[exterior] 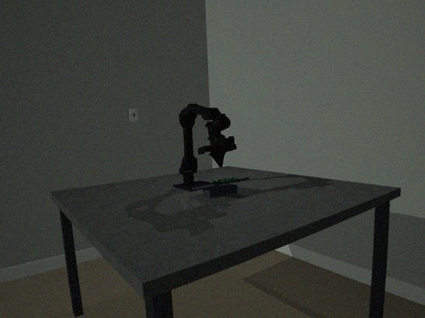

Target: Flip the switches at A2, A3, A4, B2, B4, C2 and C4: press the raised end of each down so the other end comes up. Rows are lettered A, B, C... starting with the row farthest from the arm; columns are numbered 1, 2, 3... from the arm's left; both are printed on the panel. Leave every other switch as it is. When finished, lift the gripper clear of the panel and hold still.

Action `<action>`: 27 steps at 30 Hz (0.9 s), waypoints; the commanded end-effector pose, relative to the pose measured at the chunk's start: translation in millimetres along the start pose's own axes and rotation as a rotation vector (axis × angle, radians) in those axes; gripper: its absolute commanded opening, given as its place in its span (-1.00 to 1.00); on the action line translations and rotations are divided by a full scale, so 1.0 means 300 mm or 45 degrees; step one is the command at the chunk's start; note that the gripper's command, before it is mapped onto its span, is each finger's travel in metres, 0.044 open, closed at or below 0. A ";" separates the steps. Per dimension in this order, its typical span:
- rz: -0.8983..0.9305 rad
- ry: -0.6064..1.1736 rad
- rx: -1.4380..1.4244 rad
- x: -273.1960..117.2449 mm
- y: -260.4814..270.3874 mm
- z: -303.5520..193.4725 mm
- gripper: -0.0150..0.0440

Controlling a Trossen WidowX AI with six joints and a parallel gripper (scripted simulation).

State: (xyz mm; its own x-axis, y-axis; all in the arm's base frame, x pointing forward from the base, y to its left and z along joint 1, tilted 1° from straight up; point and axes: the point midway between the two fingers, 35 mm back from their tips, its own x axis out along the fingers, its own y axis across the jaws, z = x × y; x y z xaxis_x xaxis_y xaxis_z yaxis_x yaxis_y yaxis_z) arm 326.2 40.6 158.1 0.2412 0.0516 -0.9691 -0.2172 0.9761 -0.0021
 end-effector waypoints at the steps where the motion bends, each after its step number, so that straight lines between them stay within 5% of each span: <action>1: 0.009 0.014 -0.004 -0.022 0.010 -0.015 -0.49; 7: 0.015 0.019 -0.002 -0.024 0.173 -0.198 -0.49; 27: 0.015 -0.015 -0.002 0.126 0.180 -0.211 -0.49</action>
State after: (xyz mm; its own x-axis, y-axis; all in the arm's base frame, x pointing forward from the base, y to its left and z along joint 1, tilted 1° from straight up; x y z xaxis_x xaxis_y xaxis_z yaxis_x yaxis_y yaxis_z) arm 264.9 82.9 112.7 0.2586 0.0738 -0.9632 -0.2260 0.9740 0.0139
